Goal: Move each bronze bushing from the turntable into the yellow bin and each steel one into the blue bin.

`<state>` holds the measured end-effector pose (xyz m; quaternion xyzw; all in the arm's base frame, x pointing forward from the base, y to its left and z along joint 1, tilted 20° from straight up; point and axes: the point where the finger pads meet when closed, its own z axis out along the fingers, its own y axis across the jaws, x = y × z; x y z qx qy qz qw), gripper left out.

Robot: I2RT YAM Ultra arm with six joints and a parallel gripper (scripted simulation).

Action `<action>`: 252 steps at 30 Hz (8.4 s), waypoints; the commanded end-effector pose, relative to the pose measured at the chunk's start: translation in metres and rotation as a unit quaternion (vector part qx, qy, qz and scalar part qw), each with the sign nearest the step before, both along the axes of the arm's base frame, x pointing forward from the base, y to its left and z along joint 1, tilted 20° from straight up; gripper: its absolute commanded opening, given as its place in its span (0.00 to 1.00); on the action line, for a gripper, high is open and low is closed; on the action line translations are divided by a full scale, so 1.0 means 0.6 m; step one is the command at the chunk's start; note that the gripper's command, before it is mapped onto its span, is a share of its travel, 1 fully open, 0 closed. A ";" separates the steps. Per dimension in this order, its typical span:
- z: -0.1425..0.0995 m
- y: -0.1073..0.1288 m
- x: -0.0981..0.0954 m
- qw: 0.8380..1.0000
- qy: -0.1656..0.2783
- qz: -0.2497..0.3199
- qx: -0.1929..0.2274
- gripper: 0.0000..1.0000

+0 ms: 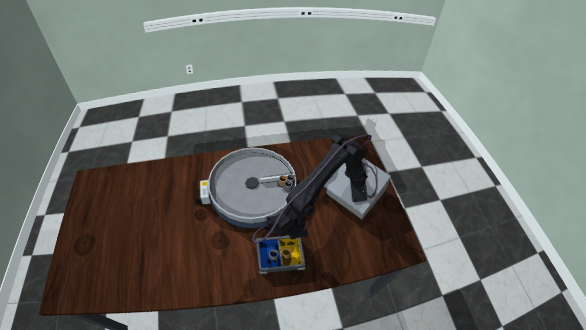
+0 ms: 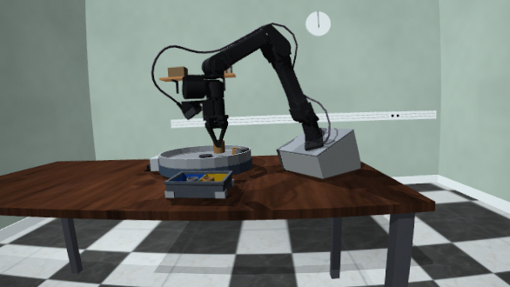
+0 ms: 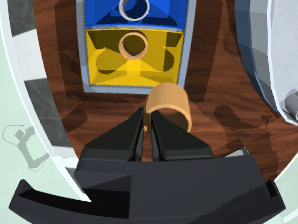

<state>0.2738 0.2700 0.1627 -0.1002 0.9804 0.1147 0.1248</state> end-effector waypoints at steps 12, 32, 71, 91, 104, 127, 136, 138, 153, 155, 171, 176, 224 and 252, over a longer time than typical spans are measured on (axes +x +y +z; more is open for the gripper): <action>0.021 0.007 0.001 1.000 -0.012 -0.001 0.006 0.00; 0.020 0.005 0.004 1.000 -0.011 -0.004 0.005 0.00; -0.091 0.038 0.030 1.000 -0.012 -0.002 0.006 0.00; -0.074 0.038 0.031 1.000 -0.022 -0.002 0.015 0.00; -0.074 0.038 0.031 1.000 -0.022 -0.002 0.015 0.00; -0.136 0.038 0.030 1.000 -0.002 -0.003 -0.004 0.00; -0.141 0.045 0.032 1.000 -0.008 -0.001 0.006 0.00; -0.163 0.046 0.031 1.000 0.001 -0.001 -0.004 0.00; -0.139 0.057 0.045 1.000 -0.019 -0.001 0.016 0.00; -0.139 0.057 0.045 1.000 -0.019 -0.001 0.016 0.00; -0.140 0.057 0.044 1.000 -0.018 -0.001 0.016 0.00; -0.140 0.057 0.044 1.000 -0.018 -0.001 0.016 0.00; -0.147 0.055 0.045 1.000 -0.016 -0.003 0.012 0.00; -0.158 0.054 0.047 1.000 -0.014 -0.004 0.011 0.00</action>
